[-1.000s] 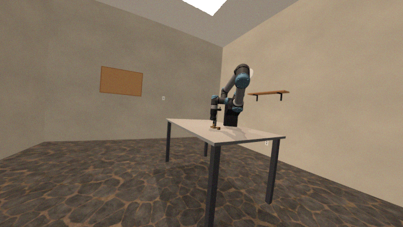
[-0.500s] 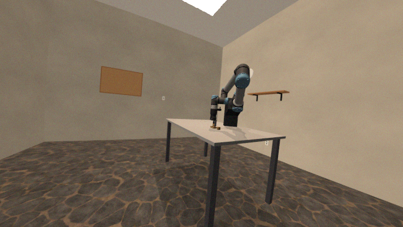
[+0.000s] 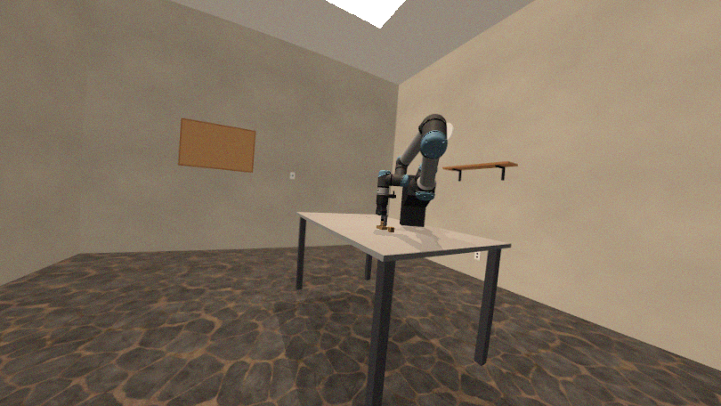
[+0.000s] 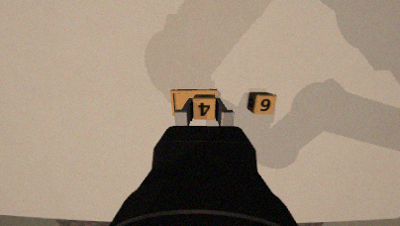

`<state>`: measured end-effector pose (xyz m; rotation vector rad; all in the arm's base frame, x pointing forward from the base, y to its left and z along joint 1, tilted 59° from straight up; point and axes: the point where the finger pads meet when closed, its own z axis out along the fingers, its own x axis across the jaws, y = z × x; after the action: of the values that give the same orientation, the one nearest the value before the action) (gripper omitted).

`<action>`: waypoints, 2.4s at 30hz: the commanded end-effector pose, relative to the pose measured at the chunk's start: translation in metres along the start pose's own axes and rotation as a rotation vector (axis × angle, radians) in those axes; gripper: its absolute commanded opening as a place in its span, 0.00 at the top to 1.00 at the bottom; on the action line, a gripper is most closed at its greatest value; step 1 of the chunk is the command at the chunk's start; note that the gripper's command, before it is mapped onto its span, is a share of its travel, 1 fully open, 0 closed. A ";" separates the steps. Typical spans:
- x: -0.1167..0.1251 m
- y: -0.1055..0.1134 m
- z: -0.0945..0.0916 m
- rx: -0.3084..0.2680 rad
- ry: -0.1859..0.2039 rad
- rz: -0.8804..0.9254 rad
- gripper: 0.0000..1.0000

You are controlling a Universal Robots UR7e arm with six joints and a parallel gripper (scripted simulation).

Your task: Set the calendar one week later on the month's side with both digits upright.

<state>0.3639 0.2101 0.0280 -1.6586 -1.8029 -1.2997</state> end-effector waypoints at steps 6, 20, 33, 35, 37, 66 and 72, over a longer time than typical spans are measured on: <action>0.001 0.001 0.000 -0.001 0.000 -0.003 0.43; 0.000 0.002 0.000 -0.001 -0.001 -0.006 0.43; 0.000 0.002 0.000 -0.001 -0.001 -0.006 0.43; 0.000 0.002 0.000 -0.001 -0.001 -0.006 0.43; 0.000 0.002 0.000 -0.001 -0.001 -0.006 0.43; 0.000 0.002 0.006 0.000 0.001 -0.005 0.43; 0.000 0.002 0.008 0.000 0.001 -0.005 0.43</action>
<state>0.3654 0.2160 0.0252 -1.6550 -1.8051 -1.2992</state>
